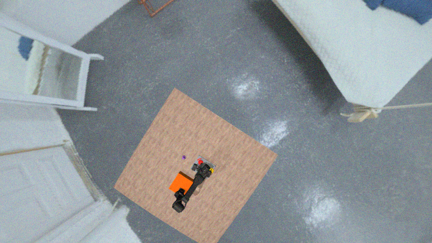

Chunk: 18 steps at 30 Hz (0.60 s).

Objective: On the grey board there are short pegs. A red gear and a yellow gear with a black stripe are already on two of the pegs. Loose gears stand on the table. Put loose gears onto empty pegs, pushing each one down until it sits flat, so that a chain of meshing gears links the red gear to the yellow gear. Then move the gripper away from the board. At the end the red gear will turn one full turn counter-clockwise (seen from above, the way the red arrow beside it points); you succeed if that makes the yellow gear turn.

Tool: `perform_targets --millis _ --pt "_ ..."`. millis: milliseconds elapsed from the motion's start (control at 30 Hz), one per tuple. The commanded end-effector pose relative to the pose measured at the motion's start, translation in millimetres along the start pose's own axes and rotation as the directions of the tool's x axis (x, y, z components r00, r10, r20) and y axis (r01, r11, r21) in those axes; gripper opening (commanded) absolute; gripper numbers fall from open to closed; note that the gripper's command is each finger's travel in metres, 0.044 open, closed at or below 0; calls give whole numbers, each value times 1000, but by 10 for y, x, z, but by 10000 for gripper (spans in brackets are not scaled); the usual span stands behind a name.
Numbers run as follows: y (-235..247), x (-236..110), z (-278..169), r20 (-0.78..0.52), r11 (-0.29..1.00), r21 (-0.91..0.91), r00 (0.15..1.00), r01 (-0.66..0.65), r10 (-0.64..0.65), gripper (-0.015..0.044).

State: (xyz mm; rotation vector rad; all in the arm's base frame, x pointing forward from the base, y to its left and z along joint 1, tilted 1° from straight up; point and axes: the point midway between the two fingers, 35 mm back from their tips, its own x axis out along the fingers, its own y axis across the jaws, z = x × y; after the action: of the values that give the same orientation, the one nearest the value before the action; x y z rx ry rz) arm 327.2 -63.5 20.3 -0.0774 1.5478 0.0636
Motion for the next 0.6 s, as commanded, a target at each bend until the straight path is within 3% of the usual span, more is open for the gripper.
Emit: perform_targets --millis 0,200,367,567 --pt "-3 15 -10 -2 996 90 1000 1 -1 0" --pt "-11 25 -3 -2 987 164 1000 1 -1 0" --pt "-9 10 -5 -2 994 111 1000 1 -1 131" --pt "-7 -93 -1 -2 999 35 1000 1 -1 140"
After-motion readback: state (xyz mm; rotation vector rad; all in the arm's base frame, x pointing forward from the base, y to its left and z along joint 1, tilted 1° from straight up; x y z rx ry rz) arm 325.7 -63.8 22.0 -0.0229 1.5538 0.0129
